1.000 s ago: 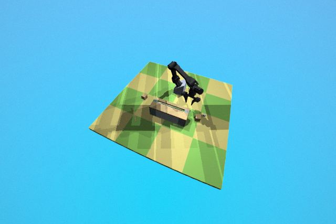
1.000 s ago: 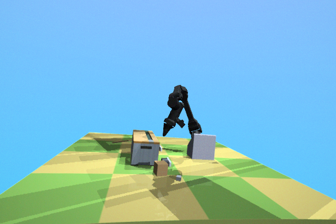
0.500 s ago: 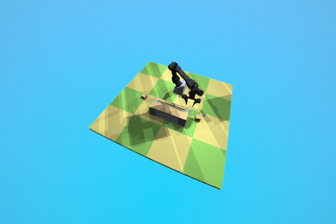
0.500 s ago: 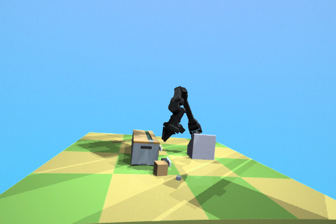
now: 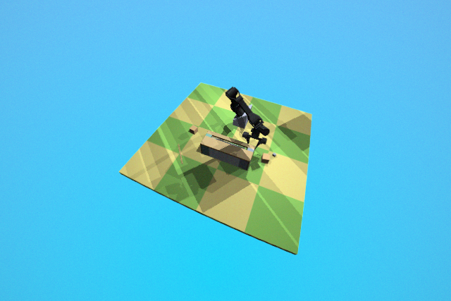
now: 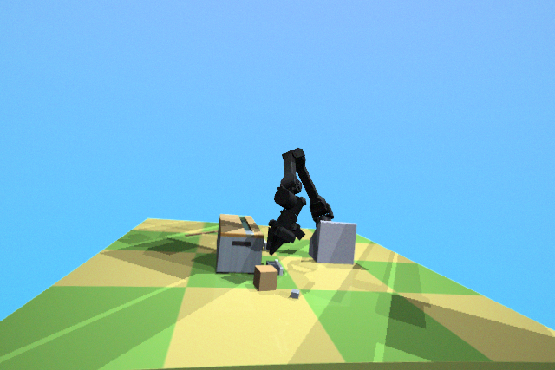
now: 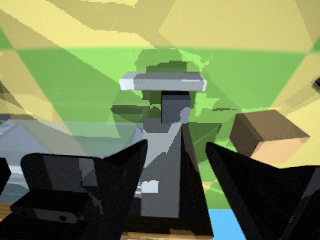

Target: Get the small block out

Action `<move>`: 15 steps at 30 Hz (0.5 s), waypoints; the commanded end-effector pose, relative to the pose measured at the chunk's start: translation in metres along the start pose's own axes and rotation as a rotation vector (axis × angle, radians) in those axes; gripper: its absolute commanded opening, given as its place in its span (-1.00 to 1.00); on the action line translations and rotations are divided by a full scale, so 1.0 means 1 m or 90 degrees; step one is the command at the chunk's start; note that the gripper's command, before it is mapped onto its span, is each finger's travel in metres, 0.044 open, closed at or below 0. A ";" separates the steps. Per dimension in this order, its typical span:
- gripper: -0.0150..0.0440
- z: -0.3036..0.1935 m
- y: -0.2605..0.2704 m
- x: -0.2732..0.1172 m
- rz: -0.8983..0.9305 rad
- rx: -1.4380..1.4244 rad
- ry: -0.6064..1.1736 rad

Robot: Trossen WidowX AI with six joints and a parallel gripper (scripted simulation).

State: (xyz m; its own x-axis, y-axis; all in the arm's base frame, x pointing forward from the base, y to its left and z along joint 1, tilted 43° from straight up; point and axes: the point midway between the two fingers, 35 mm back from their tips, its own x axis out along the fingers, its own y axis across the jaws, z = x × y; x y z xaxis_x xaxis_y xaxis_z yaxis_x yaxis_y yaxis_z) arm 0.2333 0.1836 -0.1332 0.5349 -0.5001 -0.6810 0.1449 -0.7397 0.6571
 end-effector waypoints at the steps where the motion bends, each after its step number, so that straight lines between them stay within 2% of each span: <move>1: 0.47 0.004 0.001 0.007 0.004 -0.006 -0.001; 15: 0.47 0.011 0.000 0.028 0.004 -0.006 -0.001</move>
State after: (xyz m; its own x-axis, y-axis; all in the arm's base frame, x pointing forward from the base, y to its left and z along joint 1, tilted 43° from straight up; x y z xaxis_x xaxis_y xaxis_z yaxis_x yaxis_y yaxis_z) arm 0.2384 0.1682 -0.1528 0.5327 -0.5029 -0.6807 0.1450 -0.7382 0.6588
